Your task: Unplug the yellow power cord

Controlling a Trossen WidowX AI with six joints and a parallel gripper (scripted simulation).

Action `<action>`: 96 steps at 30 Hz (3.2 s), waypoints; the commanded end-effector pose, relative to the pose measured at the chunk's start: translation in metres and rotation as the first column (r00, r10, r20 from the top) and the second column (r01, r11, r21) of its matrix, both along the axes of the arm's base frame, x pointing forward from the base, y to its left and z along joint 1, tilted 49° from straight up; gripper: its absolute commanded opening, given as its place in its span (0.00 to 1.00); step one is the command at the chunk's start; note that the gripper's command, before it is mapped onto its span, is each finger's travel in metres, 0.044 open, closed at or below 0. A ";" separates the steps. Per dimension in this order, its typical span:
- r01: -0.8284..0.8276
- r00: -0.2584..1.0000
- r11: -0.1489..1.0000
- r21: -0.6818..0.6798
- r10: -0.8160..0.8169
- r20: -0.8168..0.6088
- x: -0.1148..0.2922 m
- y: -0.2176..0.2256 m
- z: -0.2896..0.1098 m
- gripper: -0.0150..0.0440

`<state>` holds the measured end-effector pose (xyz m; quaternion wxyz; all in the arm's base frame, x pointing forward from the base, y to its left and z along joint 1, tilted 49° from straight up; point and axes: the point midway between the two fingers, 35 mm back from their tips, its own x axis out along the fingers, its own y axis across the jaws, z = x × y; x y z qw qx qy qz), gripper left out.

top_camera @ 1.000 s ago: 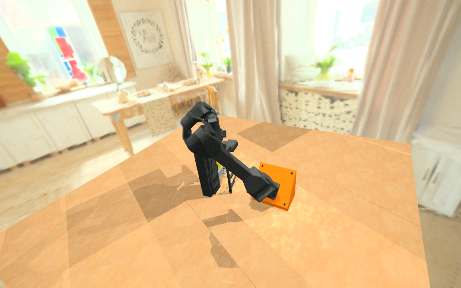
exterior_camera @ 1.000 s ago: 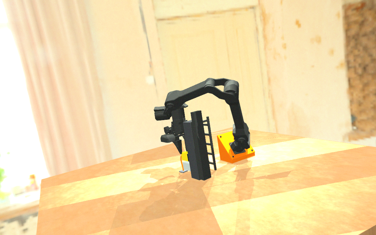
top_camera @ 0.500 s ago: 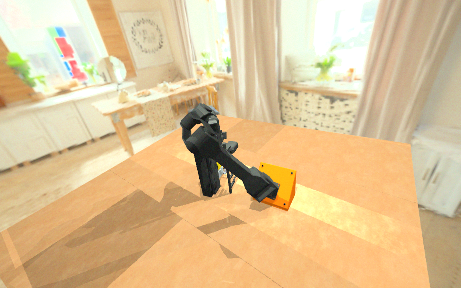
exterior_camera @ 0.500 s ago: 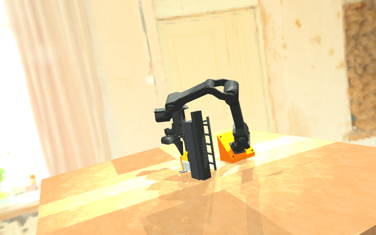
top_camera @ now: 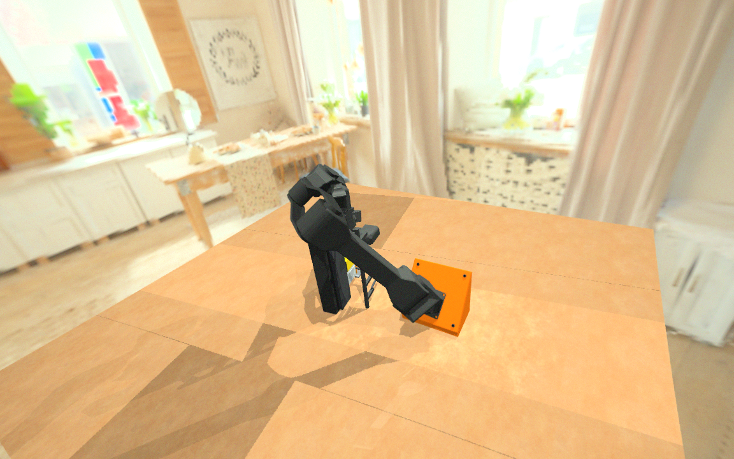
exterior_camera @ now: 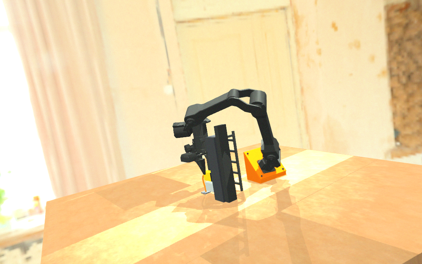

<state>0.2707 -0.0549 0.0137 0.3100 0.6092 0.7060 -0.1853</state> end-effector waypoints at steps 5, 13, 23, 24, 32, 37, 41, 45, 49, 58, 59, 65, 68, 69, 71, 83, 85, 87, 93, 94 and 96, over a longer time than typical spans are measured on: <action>0.002 1.000 1.000 -0.020 -0.001 0.012 0.007 -0.014 -0.012 0.25; 0.003 1.000 1.000 -0.020 -0.002 0.012 0.010 -0.024 -0.020 0.25; 0.004 1.000 1.000 -0.020 -0.004 0.011 0.013 -0.037 -0.030 0.25; 0.004 1.000 1.000 -0.020 -0.004 0.011 0.013 -0.038 -0.031 0.25; -0.009 1.000 1.000 -0.018 0.009 0.015 0.013 -0.030 -0.027 0.53; -0.009 1.000 1.000 -0.018 0.009 0.015 0.013 -0.030 -0.027 0.53; -0.006 1.000 1.000 -0.017 0.006 0.013 0.013 -0.031 -0.026 0.53; 0.006 1.000 1.000 -0.015 -0.006 0.009 0.014 -0.036 -0.023 0.53; 0.006 1.000 1.000 -0.015 -0.006 0.009 0.013 -0.034 -0.021 0.53; 0.006 1.000 1.000 -0.015 -0.006 0.008 0.009 -0.025 -0.011 0.53; 0.006 1.000 1.000 -0.014 -0.006 0.008 0.009 -0.024 -0.009 0.53; 0.006 1.000 1.000 -0.014 -0.006 0.008 0.006 -0.018 -0.003 0.53; 0.006 1.000 1.000 -0.013 -0.006 0.007 0.004 -0.015 0.001 0.53; 0.006 1.000 1.000 -0.013 -0.006 0.007 0.003 -0.014 0.002 0.53; 0.006 1.000 1.000 -0.013 -0.006 0.007 0.002 -0.012 0.004 0.53; 0.006 1.000 1.000 -0.012 -0.006 0.007 0.000 -0.005 0.007 0.53; 0.006 1.000 1.000 -0.012 -0.006 0.007 -0.001 -0.004 0.006 0.53; 0.006 1.000 1.000 -0.012 -0.006 0.007 -0.001 -0.001 0.003 0.53; 0.006 1.000 1.000 -0.012 -0.006 0.007 -0.001 0.002 0.001 0.53; 0.006 1.000 1.000 -0.012 -0.006 0.007 -0.001 0.002 0.001 0.53; 0.000 1.000 1.000 -0.019 0.000 0.013 0.000 0.000 0.002 0.44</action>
